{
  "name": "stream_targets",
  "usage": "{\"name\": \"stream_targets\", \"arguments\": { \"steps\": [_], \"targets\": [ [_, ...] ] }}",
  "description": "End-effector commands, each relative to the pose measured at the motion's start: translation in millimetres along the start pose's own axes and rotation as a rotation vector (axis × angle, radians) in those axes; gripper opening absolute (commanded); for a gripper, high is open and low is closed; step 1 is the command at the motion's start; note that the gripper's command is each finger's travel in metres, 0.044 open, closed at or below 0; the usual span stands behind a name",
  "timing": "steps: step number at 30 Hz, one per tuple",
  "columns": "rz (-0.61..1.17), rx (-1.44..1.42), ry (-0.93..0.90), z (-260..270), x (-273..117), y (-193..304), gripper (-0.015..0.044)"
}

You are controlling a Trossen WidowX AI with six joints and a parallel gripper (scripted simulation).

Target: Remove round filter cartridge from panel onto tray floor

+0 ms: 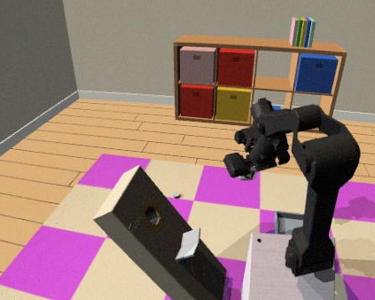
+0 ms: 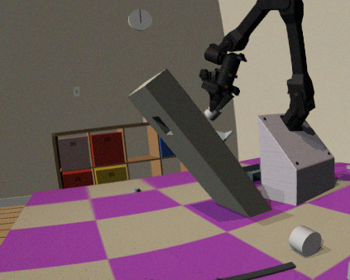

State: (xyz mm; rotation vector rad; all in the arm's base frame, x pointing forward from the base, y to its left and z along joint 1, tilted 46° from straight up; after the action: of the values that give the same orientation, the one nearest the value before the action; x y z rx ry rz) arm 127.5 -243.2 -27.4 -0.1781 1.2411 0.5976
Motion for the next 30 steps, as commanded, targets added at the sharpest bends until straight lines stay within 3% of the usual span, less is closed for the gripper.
{"name": "stream_targets", "arguments": {
  "steps": [1, 12, 30],
  "targets": [
    [-0.016, 0.144, 0.073, -22, 6, 1, 0.0000],
    [-0.033, 0.249, 0.139, -58, 25, 15, 0.0000],
    [-0.034, 0.577, 0.330, -137, 81, 92, 0.0000]
  ]
}}
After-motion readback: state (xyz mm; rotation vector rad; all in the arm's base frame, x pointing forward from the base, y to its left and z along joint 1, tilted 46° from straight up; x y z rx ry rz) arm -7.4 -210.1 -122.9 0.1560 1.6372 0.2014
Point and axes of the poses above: the point midway between the two fingers, 35 mm back from their tips, its own x axis out along the fingers, its own z axis across the jaws, y = z × x, the point moved 8 cm from there along -x, back along the fingers, and after that the axes turned 1 degree about x, right-handed, at the moved point
